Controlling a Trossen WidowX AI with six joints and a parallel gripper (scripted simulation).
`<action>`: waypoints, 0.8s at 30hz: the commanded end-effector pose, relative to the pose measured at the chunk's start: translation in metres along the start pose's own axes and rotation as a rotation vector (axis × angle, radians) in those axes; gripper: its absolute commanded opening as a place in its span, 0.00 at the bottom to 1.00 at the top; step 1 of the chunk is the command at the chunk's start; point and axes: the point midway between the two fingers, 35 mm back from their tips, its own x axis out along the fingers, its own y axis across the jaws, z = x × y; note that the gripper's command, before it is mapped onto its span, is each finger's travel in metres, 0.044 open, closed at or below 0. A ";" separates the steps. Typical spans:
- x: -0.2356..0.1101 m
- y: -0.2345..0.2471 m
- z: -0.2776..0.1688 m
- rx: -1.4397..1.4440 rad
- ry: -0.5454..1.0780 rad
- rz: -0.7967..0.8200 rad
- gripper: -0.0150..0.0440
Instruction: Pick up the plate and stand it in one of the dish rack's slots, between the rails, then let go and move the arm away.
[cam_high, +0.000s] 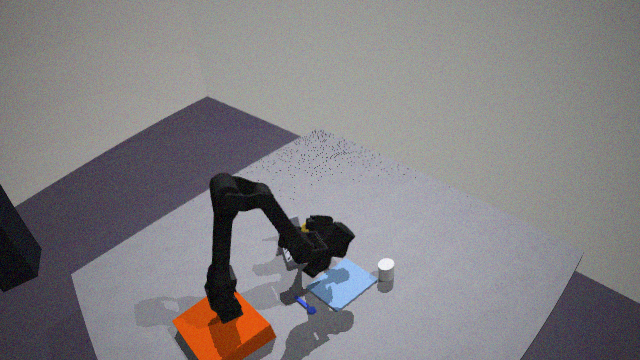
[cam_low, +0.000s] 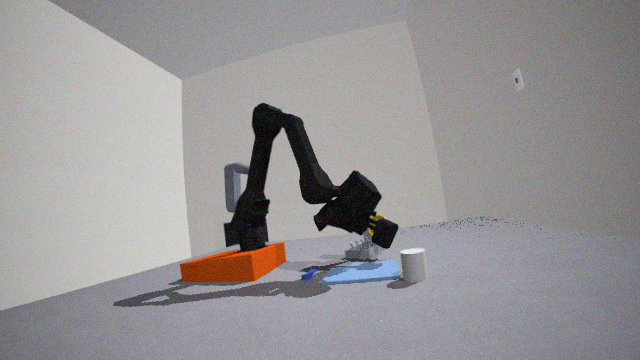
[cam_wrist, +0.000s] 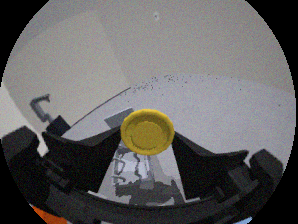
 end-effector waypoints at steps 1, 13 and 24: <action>-0.006 0.008 -0.005 -0.091 -0.060 0.042 0.25; -0.029 0.040 -0.020 -0.412 -0.254 0.142 0.25; -0.032 0.045 -0.022 -0.453 -0.277 0.153 0.25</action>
